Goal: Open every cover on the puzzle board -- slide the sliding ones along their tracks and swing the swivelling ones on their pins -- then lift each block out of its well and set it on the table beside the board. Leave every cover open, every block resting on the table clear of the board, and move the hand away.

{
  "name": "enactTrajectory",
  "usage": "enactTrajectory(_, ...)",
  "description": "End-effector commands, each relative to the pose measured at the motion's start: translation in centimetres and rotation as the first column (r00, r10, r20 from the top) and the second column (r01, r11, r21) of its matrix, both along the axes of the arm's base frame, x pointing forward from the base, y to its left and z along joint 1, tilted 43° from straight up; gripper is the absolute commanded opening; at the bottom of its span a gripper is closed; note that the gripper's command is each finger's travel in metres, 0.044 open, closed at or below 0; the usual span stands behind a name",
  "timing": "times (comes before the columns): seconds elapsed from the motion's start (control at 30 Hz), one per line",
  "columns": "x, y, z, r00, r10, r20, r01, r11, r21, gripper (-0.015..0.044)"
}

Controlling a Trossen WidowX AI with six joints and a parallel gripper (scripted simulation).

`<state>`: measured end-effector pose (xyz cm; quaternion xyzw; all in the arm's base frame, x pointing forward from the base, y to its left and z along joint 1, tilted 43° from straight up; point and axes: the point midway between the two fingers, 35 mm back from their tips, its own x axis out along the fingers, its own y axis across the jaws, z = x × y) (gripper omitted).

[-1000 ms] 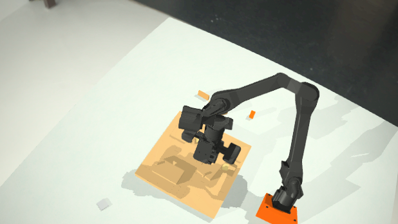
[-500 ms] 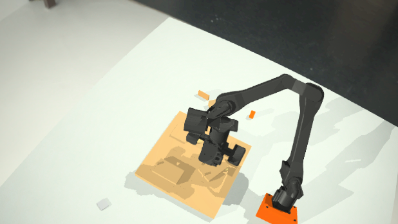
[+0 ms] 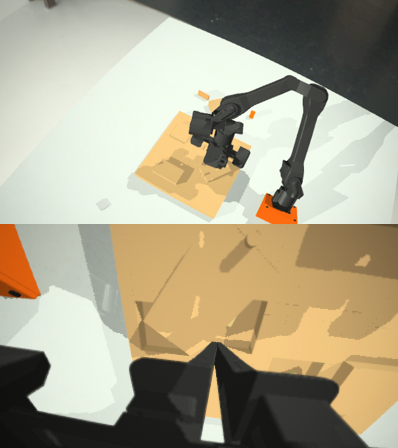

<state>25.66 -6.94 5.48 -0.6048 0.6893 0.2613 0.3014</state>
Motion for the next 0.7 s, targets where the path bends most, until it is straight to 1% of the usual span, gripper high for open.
enactTrajectory(0.0,-0.7,0.2,-0.1,1.000,-0.003,0.005,0.003,1.000,0.002,0.0000)
enactTrajectory(0.67,-2.7,1.0,-0.6,1.000,-0.003,0.004,0.003,1.000,0.002,0.0000)
